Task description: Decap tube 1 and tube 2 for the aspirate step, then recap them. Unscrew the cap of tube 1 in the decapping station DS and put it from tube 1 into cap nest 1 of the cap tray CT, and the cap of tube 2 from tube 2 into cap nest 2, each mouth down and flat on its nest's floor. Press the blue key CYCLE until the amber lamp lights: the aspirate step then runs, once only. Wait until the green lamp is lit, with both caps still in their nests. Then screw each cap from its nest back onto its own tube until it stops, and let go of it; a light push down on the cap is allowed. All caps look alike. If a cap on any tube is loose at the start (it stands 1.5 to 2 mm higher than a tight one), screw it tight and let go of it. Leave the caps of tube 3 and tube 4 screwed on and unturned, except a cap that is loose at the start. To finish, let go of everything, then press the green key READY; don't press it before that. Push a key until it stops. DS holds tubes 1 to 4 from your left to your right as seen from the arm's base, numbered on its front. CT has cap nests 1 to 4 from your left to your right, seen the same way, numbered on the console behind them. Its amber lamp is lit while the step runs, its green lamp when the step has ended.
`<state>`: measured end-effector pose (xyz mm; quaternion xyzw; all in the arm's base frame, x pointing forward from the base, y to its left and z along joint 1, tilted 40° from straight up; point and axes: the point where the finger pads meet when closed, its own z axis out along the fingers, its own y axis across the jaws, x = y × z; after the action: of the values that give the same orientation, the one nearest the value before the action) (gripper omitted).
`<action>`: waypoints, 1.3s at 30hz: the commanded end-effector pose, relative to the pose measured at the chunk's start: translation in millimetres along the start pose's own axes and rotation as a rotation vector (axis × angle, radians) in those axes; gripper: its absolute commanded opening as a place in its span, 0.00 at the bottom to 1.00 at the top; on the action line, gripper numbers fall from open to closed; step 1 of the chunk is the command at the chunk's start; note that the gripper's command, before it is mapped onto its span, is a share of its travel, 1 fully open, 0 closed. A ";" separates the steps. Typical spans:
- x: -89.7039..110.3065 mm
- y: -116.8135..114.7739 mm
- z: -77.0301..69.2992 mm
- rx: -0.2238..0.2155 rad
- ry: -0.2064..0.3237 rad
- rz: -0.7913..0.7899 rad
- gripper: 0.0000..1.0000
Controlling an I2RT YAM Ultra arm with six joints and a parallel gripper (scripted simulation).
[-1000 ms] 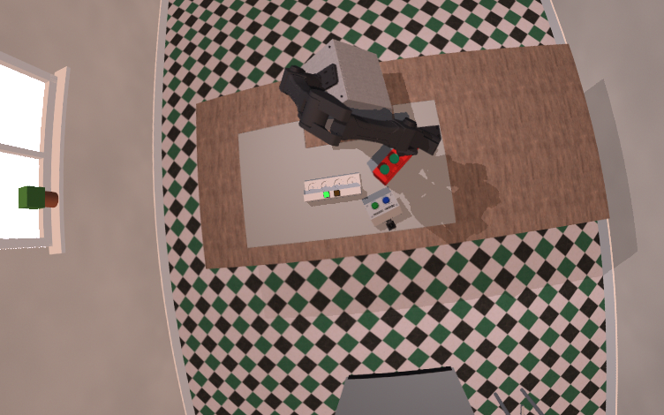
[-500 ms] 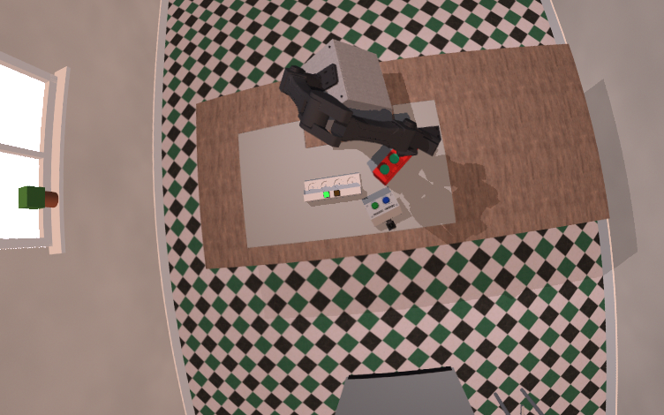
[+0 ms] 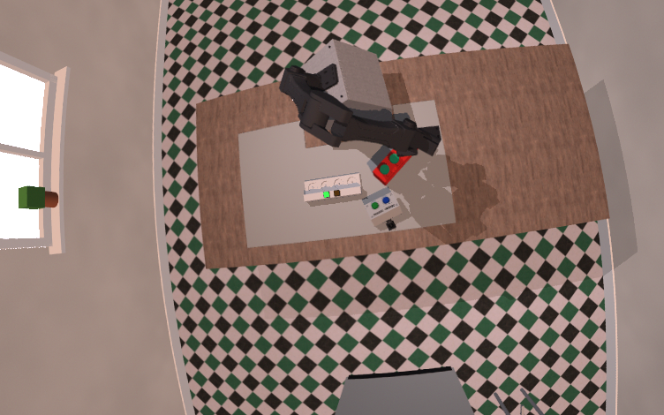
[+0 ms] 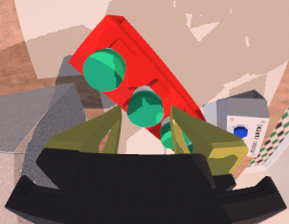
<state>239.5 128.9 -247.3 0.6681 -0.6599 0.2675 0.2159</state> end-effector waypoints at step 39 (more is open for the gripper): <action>-1.9 -2.2 4.3 0.007 -0.009 0.263 0.00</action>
<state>240.2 123.9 -253.1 0.5767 -0.7412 0.2931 0.1792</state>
